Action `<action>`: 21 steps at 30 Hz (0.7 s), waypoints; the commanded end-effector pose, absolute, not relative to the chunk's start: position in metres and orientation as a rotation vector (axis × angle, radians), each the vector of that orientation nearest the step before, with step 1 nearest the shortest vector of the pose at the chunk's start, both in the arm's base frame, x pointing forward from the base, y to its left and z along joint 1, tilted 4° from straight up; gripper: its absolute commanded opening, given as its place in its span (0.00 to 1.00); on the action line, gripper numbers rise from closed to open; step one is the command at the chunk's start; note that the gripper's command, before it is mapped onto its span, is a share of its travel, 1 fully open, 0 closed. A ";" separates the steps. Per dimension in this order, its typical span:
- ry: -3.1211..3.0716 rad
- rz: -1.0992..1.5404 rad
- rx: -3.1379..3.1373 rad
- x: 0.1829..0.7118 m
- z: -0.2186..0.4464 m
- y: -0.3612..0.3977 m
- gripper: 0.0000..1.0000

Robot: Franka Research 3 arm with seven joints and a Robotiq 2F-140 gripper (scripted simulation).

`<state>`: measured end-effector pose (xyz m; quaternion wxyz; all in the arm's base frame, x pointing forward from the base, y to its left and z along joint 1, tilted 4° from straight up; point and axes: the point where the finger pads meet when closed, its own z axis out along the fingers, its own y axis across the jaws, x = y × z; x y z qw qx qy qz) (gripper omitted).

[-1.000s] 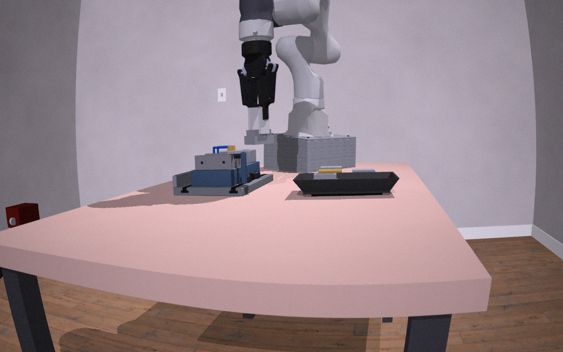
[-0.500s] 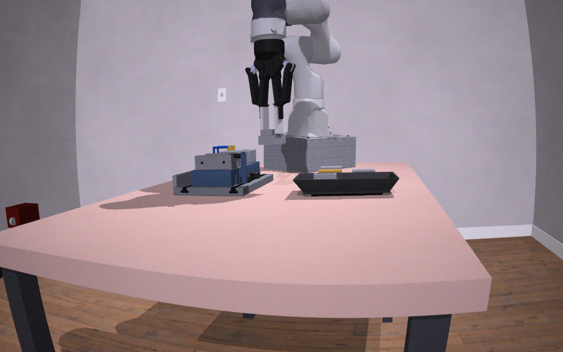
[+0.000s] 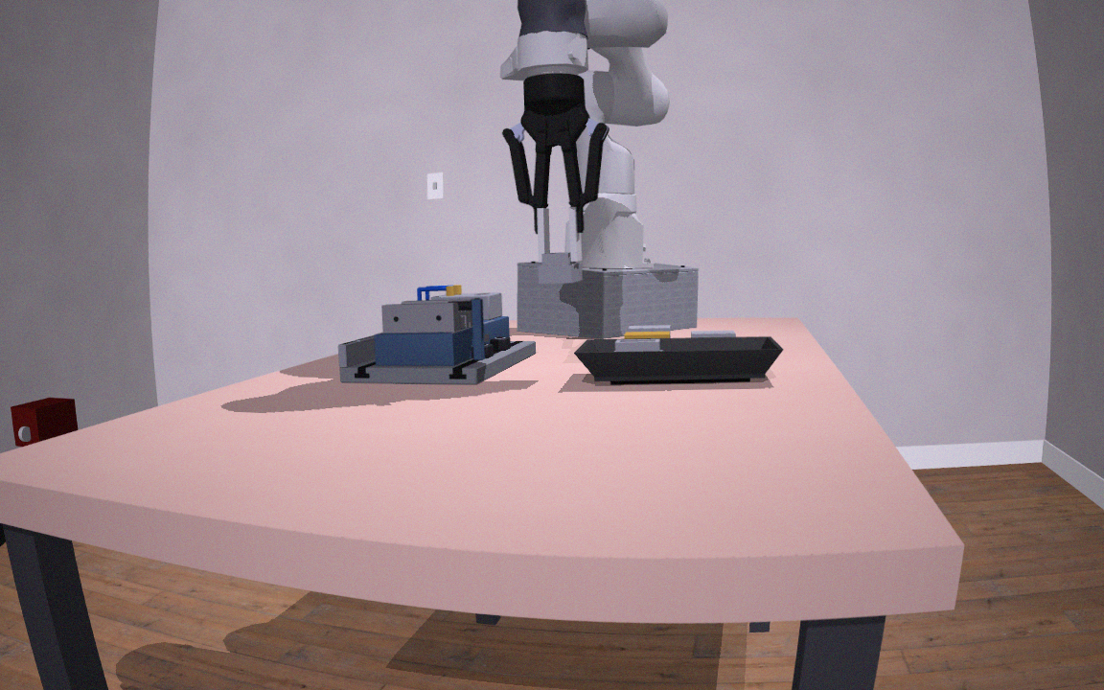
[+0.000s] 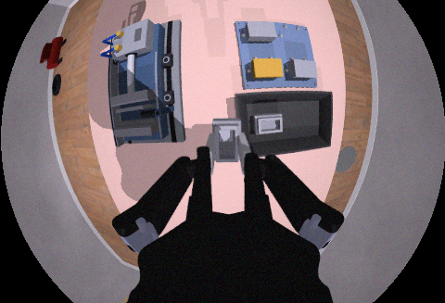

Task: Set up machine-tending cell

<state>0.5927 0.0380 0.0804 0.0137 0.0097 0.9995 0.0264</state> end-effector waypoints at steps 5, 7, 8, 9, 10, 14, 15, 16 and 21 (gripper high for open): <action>3.078 0.083 -0.350 0.598 0.085 0.054 0.00; 3.078 0.083 -0.350 0.598 0.085 0.054 0.00; 3.067 0.081 -0.430 0.598 0.085 0.061 0.00; 3.062 0.080 -0.458 0.598 0.085 0.063 0.00; 3.057 0.080 -0.486 0.598 0.085 0.065 0.00; 3.034 0.077 -0.605 0.599 0.086 0.075 0.00; 3.027 0.076 -0.635 0.599 0.086 0.077 0.00; 3.020 0.075 -0.665 0.599 0.086 0.080 0.00; 2.982 0.071 -0.812 0.599 0.087 0.092 0.00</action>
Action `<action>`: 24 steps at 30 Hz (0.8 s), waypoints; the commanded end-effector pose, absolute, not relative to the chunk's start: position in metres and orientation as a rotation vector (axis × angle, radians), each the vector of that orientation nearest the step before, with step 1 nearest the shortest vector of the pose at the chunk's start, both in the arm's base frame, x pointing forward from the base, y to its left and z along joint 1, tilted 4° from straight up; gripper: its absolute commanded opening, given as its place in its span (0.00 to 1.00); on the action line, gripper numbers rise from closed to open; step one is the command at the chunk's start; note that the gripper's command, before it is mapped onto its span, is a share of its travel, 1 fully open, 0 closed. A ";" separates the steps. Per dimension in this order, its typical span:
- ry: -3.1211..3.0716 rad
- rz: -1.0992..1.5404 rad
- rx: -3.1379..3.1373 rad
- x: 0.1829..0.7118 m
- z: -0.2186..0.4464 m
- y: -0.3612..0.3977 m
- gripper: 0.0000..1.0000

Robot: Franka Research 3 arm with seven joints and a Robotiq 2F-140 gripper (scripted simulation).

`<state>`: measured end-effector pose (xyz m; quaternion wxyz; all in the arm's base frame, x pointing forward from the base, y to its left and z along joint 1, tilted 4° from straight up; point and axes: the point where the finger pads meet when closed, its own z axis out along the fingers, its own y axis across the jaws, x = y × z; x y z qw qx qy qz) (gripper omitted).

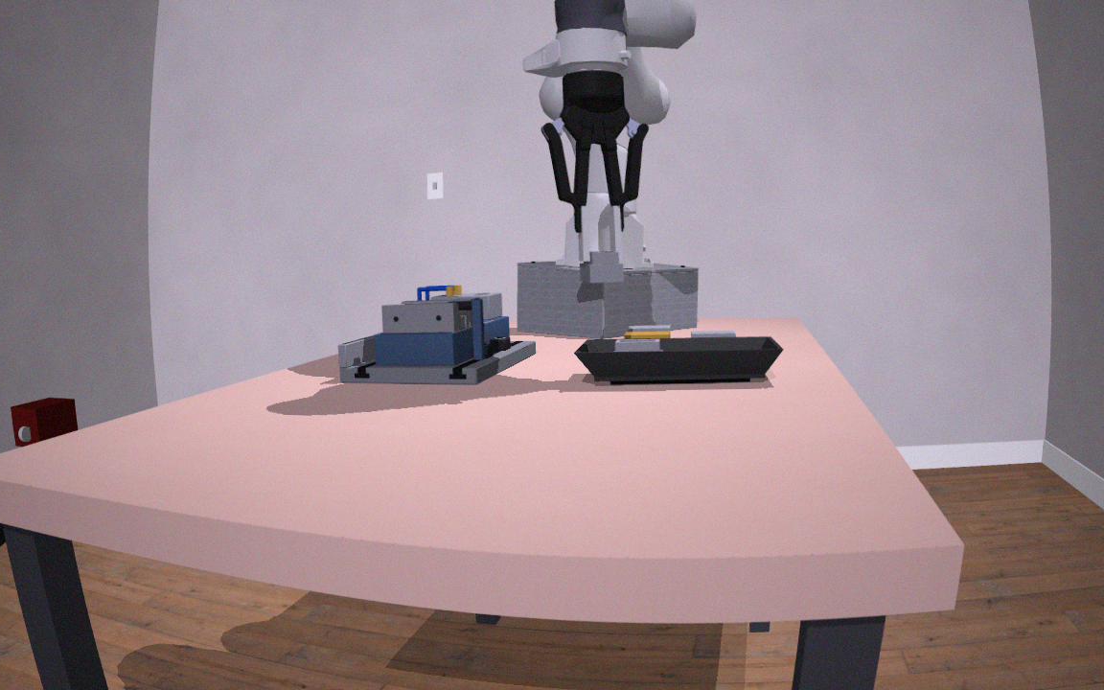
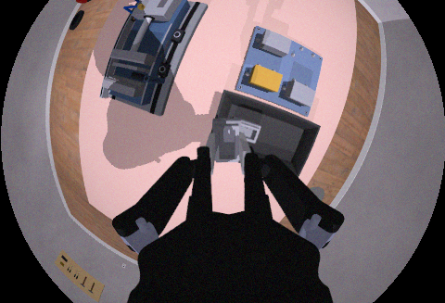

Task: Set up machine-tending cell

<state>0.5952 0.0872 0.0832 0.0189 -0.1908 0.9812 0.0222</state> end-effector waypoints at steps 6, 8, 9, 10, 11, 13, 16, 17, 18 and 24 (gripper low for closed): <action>2.931 0.066 -0.972 0.599 0.088 0.105 0.00; 2.911 0.064 -1.028 0.599 0.088 0.110 0.00; 2.900 0.063 -1.057 0.599 0.088 0.113 0.00; 2.889 0.062 -1.085 0.598 0.089 0.115 0.00; 2.878 0.061 -1.113 0.598 0.089 0.118 0.00; 2.854 0.059 -1.170 0.598 0.089 0.122 0.00; 2.817 0.056 -1.253 0.598 0.090 0.130 0.00; 2.805 0.055 -1.281 0.598 0.090 0.132 0.00; 2.792 0.054 -1.308 0.597 0.090 0.135 0.00; 2.714 0.048 -1.457 0.596 0.091 0.148 0.00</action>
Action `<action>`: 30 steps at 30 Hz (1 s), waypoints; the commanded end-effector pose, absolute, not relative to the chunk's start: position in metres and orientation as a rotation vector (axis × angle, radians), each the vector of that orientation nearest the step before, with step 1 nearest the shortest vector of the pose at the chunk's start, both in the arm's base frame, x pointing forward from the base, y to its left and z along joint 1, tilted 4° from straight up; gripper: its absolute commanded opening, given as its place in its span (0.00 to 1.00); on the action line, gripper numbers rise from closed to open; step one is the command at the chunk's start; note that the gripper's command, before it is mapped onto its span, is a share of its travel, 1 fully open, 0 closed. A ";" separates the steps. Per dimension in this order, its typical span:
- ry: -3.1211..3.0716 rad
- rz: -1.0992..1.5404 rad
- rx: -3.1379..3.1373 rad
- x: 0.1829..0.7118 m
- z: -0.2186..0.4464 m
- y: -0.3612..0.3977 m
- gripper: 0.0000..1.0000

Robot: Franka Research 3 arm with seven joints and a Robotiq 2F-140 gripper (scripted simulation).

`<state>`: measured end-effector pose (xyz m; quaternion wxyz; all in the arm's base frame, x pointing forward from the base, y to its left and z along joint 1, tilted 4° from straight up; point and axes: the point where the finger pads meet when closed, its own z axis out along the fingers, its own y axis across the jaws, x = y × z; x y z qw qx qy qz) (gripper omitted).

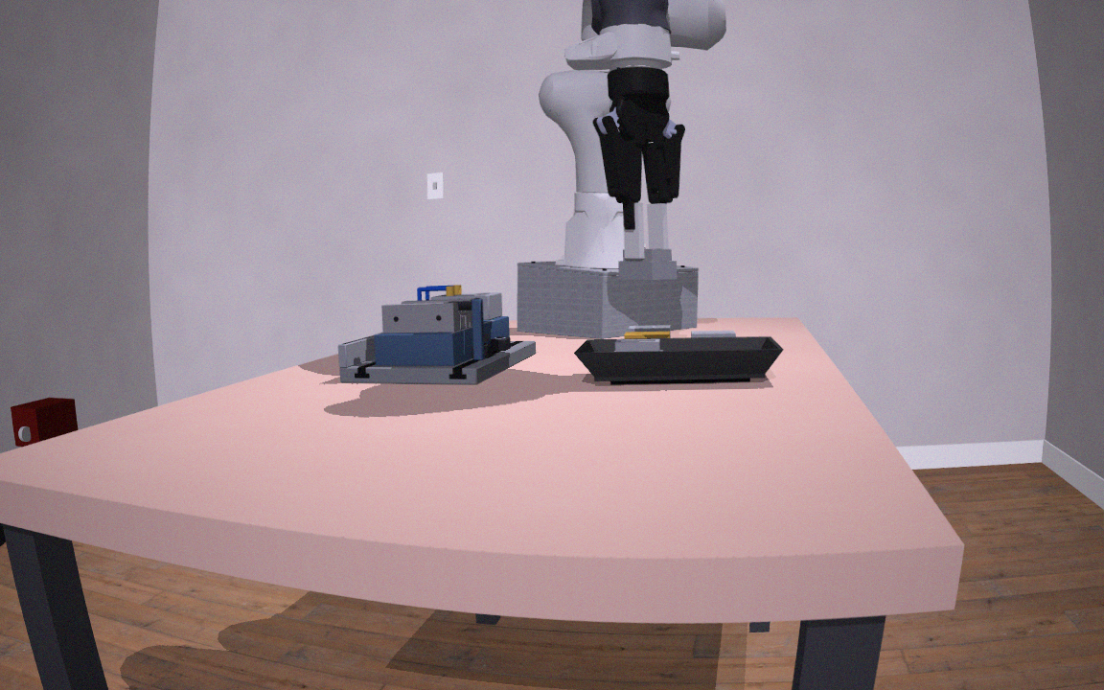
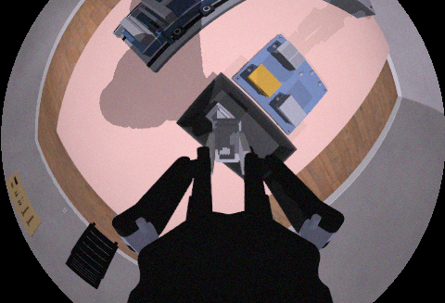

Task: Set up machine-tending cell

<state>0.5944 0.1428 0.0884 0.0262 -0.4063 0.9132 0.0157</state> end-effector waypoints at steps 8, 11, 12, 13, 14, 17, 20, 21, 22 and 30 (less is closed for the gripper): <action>2.589 0.039 -1.665 0.594 0.093 0.168 0.00; 2.537 0.036 -1.740 0.593 0.093 0.176 0.00; 2.537 0.036 -1.740 0.593 0.093 0.176 0.00; 2.537 0.036 -1.740 0.593 0.093 0.176 0.00; 2.490 0.033 -1.806 0.592 0.094 0.182 0.00; 2.437 0.029 -1.875 0.591 0.094 0.189 0.00; 2.380 0.026 -1.945 0.590 0.095 0.197 0.00; 2.360 0.024 -1.969 0.590 0.095 0.199 0.00; 2.341 0.023 -1.992 0.589 0.095 0.202 0.00; 2.217 0.015 -2.127 0.586 0.097 0.217 0.00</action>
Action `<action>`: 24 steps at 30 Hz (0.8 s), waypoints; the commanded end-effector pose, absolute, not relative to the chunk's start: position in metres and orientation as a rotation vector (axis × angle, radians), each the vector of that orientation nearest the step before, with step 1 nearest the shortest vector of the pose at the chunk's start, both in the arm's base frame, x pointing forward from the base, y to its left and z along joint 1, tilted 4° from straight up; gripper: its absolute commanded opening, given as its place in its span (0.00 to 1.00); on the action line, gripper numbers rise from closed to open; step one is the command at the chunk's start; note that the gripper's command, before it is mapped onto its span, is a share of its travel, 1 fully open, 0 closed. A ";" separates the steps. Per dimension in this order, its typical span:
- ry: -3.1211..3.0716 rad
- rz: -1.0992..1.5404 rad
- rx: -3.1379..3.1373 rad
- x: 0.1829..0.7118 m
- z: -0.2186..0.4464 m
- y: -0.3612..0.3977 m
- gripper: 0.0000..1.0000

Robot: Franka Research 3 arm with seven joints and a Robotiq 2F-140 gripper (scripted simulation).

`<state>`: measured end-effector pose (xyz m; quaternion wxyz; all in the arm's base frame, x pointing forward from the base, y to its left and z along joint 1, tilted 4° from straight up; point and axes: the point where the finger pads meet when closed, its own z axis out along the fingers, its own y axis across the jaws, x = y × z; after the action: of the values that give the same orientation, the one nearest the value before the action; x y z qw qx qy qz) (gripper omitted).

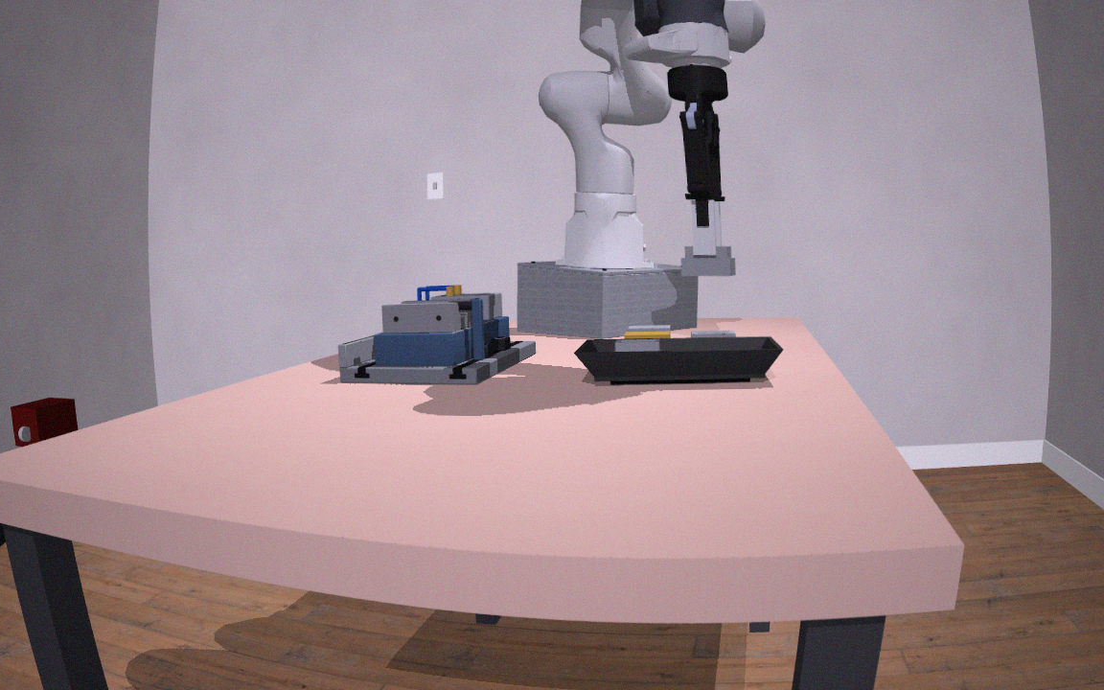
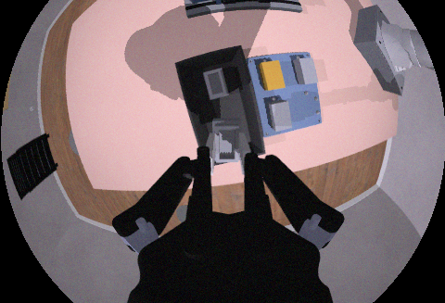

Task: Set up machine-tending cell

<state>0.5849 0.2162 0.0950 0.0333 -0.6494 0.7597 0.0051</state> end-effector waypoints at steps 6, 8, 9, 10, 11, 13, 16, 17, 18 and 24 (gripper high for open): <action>2.107 0.009 -2.234 0.584 0.098 0.229 0.00; 2.095 0.008 -2.245 0.583 0.098 0.231 0.00; 2.092 0.008 -2.248 0.583 0.098 0.231 0.00; 2.091 0.008 -2.249 0.583 0.098 0.231 0.00; 2.090 0.008 -2.249 0.583 0.098 0.231 0.00; 2.090 0.008 -2.249 0.583 0.098 0.231 0.00; 2.090 0.008 -2.249 0.583 0.098 0.231 0.00; 2.090 0.008 -2.249 0.583 0.098 0.231 0.00; 2.090 0.008 -2.249 0.583 0.098 0.231 0.00; 2.090 0.008 -2.249 0.583 0.098 0.231 0.00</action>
<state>0.5817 0.2311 0.0963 0.0347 -0.7237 0.6893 0.0043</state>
